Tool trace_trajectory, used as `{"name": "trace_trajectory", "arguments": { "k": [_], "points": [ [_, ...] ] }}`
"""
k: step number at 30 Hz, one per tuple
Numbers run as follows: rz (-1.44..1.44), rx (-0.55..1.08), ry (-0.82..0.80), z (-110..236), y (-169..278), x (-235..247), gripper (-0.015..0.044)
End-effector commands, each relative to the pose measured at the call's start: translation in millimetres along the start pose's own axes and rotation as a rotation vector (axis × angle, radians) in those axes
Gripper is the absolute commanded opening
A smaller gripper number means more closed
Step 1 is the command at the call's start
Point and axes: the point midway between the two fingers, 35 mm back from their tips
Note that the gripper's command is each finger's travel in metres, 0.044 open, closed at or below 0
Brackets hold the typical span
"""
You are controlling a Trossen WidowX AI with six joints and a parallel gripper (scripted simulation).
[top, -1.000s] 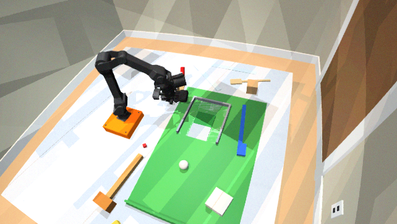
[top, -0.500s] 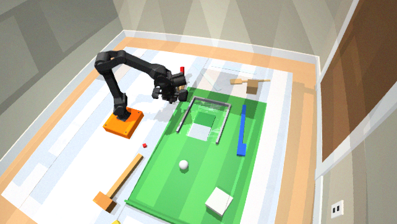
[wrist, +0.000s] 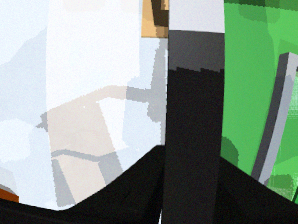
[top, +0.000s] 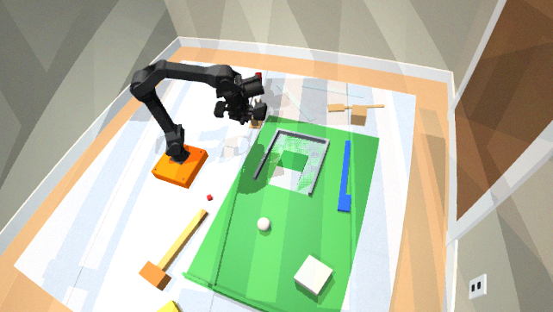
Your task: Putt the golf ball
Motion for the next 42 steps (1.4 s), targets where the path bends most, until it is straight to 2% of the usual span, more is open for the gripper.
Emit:
{"name": "trace_trajectory", "arguments": {
  "k": [1, 4, 20, 42],
  "points": [
    [-0.003, -0.006, 0.003, 12, -4, 1, 0.0],
    [-0.014, 0.003, 0.004, 6, 2, -1, 0.0],
    [-0.347, 0.069, 0.046, 27, 81, -7, 0.0],
    [-0.836, 0.158, 0.101, 63, 187, 22, 0.0]
  ]
}}
Point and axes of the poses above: the point midway between the two fingers, 35 mm back from their tips, its own z axis back along the fingers, its own x axis across the jaws, y = z × x, and after that the axes turned 15 degrees about z, right-handed
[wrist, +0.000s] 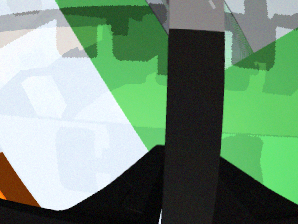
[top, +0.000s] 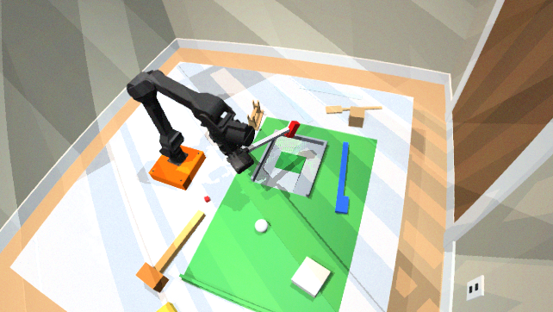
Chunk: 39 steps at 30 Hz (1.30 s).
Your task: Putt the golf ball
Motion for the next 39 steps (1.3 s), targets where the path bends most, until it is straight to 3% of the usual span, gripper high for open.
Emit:
{"name": "trace_trajectory", "arguments": {
  "k": [1, 20, 39],
  "points": [
    [-0.107, 0.016, 0.015, 6, 22, -9, 0.0],
    [-0.527, 0.083, 0.051, 27, 119, -19, 0.0],
    [-0.943, 0.145, 0.074, 50, 212, 4, 0.0]
  ]
}}
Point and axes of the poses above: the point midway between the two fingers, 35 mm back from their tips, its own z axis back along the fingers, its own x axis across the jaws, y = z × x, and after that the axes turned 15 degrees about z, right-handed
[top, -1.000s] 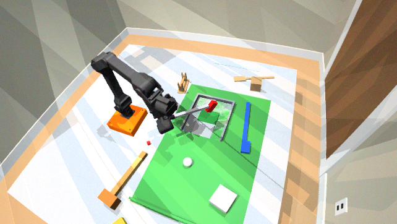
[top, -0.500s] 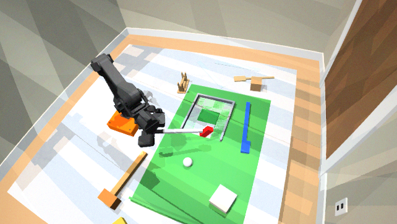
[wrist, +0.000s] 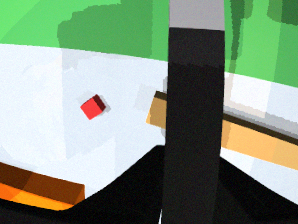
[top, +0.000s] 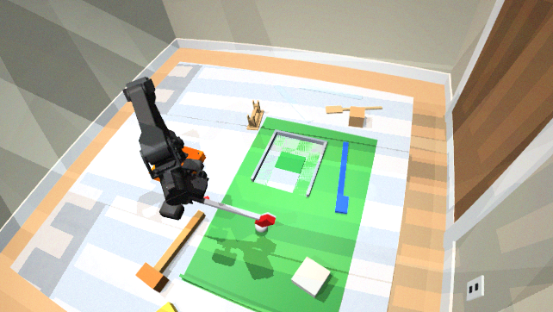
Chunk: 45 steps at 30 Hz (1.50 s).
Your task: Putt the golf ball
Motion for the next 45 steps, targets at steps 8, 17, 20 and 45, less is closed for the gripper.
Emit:
{"name": "trace_trajectory", "arguments": {
  "k": [8, 17, 20, 45],
  "points": [
    [-0.137, 0.019, 0.011, 4, 28, -15, 0.0],
    [-0.137, 0.019, 0.011, -25, 28, -16, 0.0],
    [-0.137, 0.019, 0.011, -34, 28, -16, 0.0],
    [-0.137, 0.019, 0.011, -65, 29, -16, 0.0]
  ]
}}
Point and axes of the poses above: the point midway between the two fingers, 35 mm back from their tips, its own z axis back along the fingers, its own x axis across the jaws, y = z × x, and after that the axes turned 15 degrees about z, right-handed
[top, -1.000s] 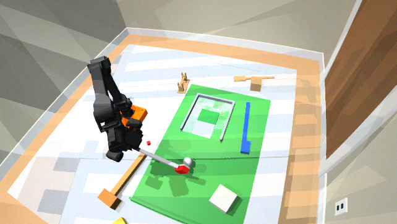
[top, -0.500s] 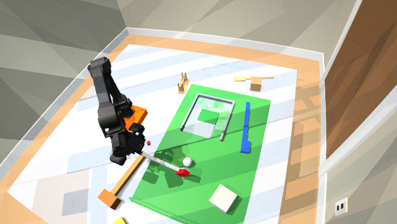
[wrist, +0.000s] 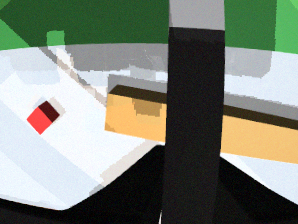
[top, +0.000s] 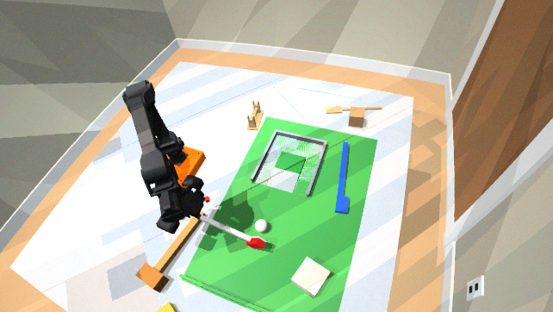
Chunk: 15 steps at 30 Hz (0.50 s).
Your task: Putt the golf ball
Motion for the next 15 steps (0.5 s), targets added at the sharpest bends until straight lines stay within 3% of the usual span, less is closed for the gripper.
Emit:
{"name": "trace_trajectory", "arguments": {
  "k": [1, 15],
  "points": [
    [-0.005, 0.002, -0.001, -5.4, 0.4, 0.7, 0.0],
    [-0.001, 0.001, -0.001, -2.7, 2.0, -7.7, 0.0]
  ]
}}
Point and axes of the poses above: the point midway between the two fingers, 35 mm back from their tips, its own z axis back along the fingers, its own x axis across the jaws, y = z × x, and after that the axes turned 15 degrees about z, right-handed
